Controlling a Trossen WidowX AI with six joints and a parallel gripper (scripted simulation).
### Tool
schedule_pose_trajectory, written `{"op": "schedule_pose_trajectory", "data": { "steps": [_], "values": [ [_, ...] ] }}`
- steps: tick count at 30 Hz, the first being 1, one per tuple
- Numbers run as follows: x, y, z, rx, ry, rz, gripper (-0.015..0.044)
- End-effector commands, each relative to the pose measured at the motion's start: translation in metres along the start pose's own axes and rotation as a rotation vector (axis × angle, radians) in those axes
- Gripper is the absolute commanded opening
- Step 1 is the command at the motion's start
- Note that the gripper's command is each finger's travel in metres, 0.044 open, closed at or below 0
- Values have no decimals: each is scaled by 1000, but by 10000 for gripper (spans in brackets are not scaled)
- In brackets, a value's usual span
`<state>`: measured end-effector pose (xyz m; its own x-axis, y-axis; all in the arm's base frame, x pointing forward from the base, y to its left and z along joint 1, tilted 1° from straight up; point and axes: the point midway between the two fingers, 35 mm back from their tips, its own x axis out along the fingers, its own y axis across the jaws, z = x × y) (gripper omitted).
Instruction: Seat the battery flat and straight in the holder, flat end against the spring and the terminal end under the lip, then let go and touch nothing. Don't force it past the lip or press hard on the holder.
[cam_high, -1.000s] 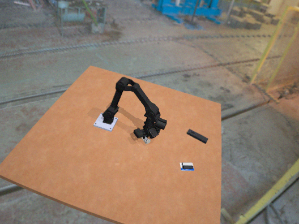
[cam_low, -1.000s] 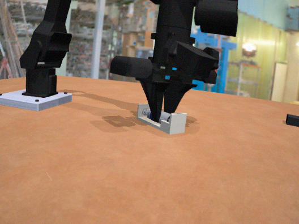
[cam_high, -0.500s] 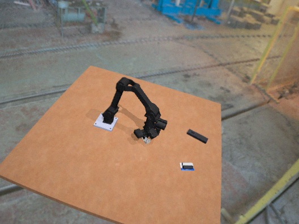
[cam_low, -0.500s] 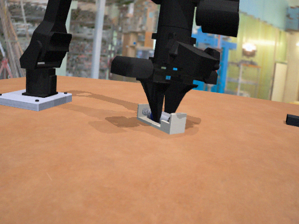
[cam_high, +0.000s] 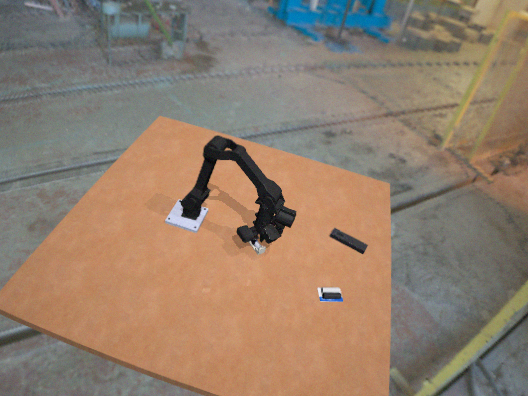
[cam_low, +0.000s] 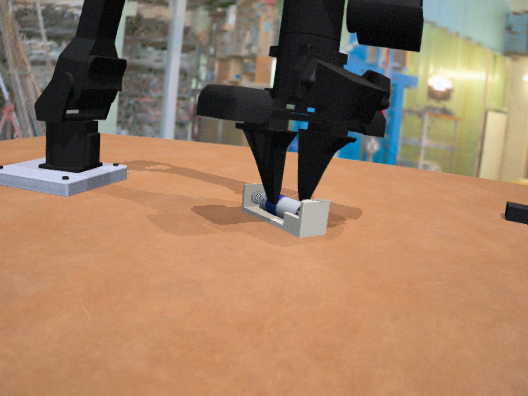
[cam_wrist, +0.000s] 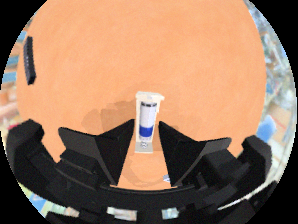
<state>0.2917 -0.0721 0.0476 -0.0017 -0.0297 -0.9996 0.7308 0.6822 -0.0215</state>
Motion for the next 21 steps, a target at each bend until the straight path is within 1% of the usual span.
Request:
{"op": "schedule_pose_trajectory", "data": {
  "steps": [1,2,4,11,12,21],
  "values": [
    [-3,0,0,1,2,0,168],
    [-2,0,0,0,-1,0,195],
    [-13,1,1,0,0,0,247],
    [-69,-1,0,0,1,0,431],
    [-72,-1,0,1,1,0,440],
    [-75,-1,0,1,1,0,440]
  ]
}}
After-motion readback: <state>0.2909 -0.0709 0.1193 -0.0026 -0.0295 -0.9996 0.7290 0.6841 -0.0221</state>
